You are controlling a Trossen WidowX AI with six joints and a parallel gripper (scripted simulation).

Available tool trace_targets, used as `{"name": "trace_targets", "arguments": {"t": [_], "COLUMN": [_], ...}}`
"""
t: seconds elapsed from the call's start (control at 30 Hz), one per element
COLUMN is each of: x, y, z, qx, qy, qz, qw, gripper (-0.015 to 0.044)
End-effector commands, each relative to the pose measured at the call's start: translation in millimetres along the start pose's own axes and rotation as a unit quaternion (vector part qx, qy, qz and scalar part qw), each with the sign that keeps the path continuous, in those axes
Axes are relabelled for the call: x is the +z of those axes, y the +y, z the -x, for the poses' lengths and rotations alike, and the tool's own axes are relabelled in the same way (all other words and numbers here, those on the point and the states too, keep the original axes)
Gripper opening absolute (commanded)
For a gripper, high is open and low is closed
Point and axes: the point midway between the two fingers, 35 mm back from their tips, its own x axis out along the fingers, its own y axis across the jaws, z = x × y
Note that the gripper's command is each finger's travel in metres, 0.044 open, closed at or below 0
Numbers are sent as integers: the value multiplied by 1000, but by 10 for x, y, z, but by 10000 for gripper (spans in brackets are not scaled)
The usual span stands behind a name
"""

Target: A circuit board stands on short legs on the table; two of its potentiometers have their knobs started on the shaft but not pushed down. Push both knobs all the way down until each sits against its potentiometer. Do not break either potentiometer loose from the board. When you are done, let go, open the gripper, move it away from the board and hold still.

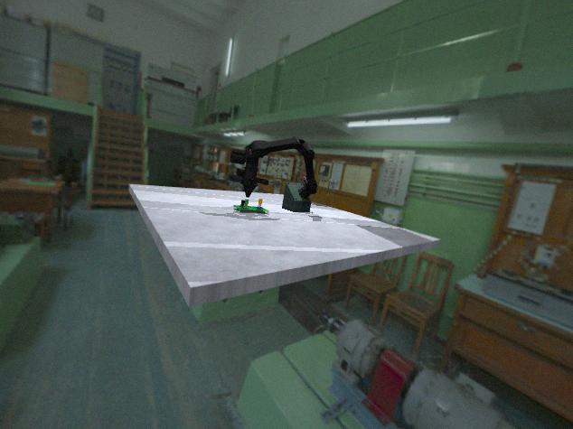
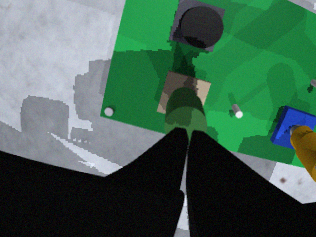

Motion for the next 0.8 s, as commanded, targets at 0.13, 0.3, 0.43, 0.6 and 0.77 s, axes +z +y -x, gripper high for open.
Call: {"name": "trace_targets", "arguments": {"t": [0.13, 0.3, 0.43, 0.6, 0.77], "x": [-4, 129, 185, 292, 373], "y": [-3, -12, -175, -646, -1221], "z": [-15, -11, 63, 209, 282], "qx": [-1, 1, 1, -1, -2], "qy": [0, -12, -13, -12, -9], "qz": [0, 20, 18, 11, 4], "qw": [1000, 1000, 1000, 1000, 1000], "gripper": [184, 315, 420, 440, 440]}}
